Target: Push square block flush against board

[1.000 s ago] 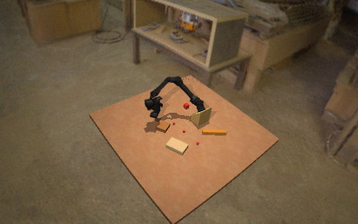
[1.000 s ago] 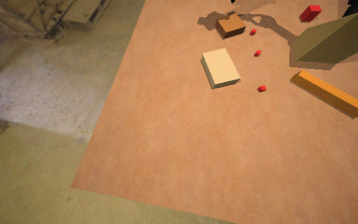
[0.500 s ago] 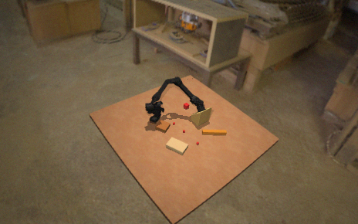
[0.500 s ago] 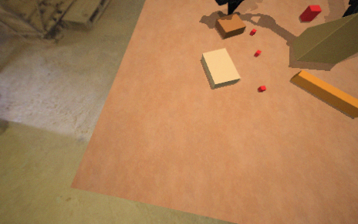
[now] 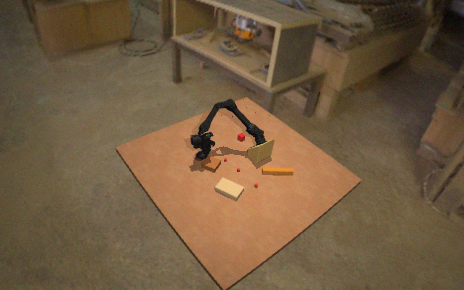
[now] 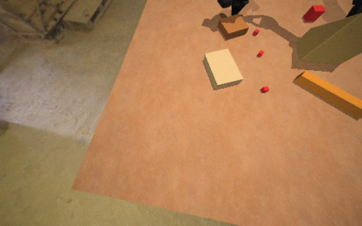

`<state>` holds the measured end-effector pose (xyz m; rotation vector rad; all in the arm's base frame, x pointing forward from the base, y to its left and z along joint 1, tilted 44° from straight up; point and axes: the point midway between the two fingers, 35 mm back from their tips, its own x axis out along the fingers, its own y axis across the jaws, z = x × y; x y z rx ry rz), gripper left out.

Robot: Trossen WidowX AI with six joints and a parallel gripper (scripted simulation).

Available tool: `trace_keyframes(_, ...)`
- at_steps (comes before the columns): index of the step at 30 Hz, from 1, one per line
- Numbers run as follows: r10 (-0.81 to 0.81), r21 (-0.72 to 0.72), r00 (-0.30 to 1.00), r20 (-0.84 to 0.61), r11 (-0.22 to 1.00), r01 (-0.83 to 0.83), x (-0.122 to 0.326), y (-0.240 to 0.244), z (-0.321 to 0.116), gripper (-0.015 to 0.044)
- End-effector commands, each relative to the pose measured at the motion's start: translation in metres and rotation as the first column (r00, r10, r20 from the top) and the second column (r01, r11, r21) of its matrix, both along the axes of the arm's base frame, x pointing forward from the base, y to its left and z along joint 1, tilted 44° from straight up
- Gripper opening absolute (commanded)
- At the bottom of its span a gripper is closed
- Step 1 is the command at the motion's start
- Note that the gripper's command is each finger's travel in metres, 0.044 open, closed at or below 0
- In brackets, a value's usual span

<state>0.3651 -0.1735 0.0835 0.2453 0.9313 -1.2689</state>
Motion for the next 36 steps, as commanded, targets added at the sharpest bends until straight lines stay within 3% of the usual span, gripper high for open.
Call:
trace_keyframes(1, -0.001, 0.003, 1.0, 0.002, 1.0, 0.001, -0.003, 0.006, -0.005, 0.0)
trace_keyframes(20, -0.001, 0.005, 1.0, 0.001, 1.0, 0.001, -0.013, 0.025, -0.025, 0.0)
trace_keyframes(36, -0.001, 0.004, 1.0, 0.002, 1.0, 0.001, -0.002, 0.012, -0.011, 0.0)
